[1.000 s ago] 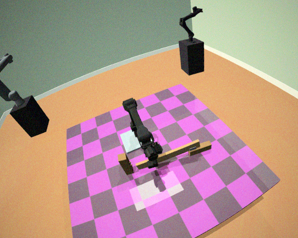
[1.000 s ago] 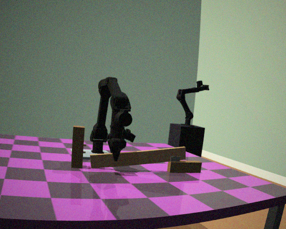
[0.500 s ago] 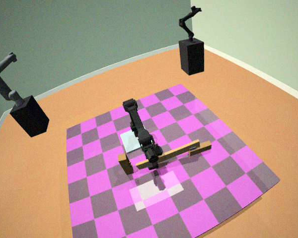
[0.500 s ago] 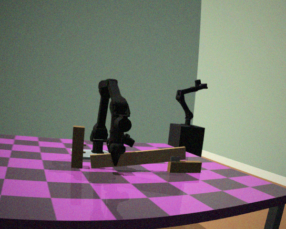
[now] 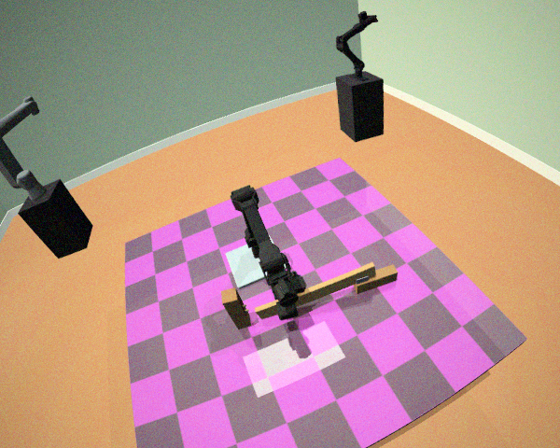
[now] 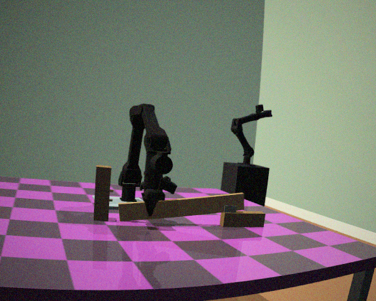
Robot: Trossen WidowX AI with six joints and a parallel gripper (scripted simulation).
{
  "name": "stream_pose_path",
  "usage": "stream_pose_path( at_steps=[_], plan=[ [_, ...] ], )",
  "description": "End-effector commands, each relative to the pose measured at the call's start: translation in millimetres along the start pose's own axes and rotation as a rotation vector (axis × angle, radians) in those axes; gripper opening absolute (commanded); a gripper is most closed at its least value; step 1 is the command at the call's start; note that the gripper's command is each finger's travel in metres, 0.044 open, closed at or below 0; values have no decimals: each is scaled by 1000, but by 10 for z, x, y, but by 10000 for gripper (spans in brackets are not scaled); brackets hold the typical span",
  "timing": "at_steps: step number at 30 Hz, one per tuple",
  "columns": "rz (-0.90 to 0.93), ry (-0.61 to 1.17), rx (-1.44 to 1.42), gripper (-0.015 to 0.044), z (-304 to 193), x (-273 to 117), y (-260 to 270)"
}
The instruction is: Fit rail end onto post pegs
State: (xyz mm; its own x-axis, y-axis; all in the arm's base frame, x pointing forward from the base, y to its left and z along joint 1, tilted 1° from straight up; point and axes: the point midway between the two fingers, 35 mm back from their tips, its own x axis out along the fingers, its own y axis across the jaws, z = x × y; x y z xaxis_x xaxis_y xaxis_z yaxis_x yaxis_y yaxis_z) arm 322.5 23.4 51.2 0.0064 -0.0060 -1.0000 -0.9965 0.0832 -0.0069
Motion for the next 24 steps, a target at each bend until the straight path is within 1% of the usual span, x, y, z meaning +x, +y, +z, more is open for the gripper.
stream_pose_path(
  at_steps=[1,5,24],
  plan=[
    [-1,-3,-3,26,4,4,-2],
    [-1,-3,-3,0,4,4,-2],
    [-1,-3,-3,0,-1,-37,-2]
  ],
)
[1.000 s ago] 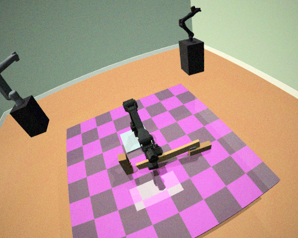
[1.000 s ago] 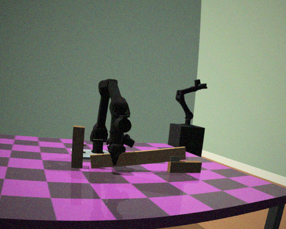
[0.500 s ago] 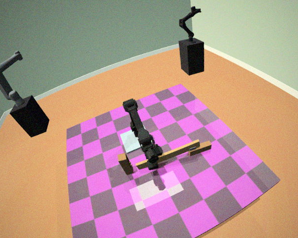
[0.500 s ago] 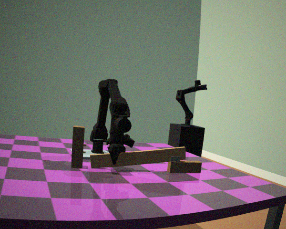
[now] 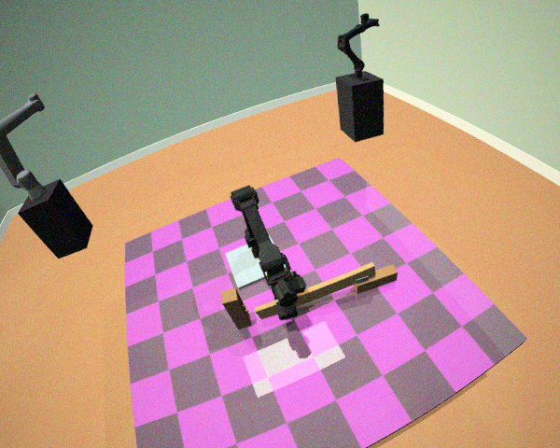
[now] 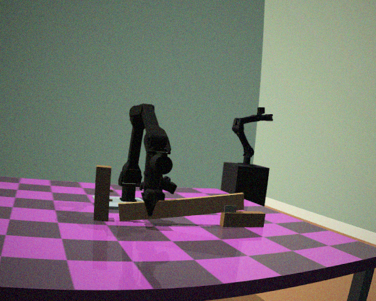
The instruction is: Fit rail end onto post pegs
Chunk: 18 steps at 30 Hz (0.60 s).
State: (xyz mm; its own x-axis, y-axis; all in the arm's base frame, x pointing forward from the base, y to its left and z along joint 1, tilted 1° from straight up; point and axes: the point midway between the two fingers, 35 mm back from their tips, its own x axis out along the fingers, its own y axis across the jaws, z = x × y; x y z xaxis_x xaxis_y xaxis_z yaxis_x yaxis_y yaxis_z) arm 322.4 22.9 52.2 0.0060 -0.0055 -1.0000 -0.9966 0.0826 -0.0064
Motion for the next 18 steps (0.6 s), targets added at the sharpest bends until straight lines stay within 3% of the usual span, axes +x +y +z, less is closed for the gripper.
stream_pose_path(
  at_steps=[1,18],
  plan=[
    [-1,-3,-3,0,3,-33,-3],
    [-1,-3,-3,0,3,-118,-22]
  ],
)
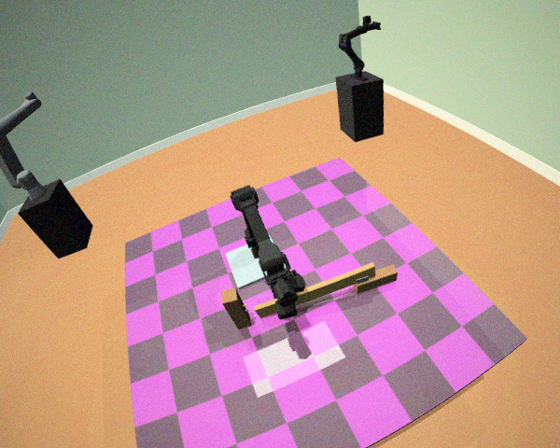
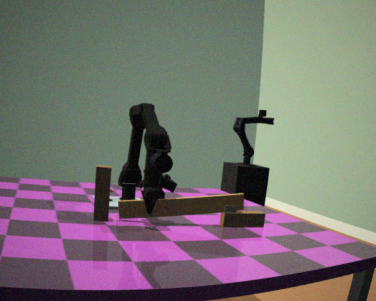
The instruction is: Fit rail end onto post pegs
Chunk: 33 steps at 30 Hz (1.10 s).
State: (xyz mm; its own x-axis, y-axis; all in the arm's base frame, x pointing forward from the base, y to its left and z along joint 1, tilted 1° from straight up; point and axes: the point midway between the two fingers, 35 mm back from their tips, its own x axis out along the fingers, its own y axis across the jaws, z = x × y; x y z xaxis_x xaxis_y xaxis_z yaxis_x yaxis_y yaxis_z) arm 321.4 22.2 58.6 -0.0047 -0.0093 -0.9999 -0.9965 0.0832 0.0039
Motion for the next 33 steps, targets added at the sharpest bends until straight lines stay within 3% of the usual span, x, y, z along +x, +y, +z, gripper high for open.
stream_pose_path(
  at_steps=[1,33],
  plan=[
    [-12,-7,-3,0,12,-59,-31],
    [-12,-7,-3,0,10,-220,-46]
  ],
)
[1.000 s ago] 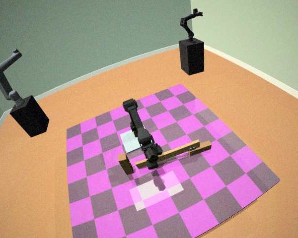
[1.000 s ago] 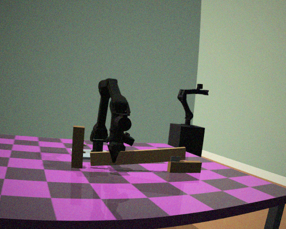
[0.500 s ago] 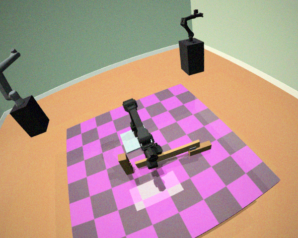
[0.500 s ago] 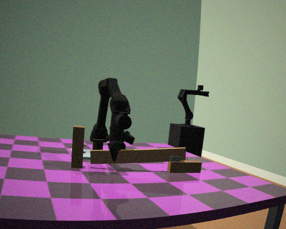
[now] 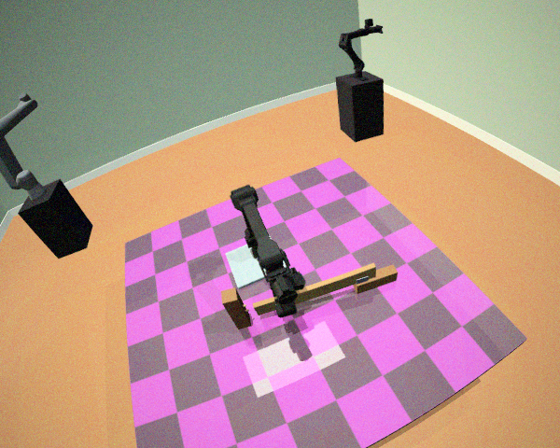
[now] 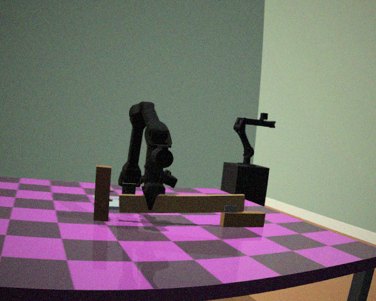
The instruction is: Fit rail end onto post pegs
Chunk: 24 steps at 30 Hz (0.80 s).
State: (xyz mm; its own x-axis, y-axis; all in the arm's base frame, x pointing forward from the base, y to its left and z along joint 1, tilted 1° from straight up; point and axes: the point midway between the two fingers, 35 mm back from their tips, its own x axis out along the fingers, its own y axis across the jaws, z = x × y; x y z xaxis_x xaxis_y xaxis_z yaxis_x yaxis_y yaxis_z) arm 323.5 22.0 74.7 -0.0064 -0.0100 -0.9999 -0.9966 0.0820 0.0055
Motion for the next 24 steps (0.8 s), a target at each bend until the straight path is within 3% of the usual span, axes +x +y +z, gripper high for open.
stream_pose_path(
  at_steps=[1,24],
  plan=[
    [-14,-8,-2,0,12,-64,-26],
    [-14,-8,-2,0,11,-180,-21]
  ],
)
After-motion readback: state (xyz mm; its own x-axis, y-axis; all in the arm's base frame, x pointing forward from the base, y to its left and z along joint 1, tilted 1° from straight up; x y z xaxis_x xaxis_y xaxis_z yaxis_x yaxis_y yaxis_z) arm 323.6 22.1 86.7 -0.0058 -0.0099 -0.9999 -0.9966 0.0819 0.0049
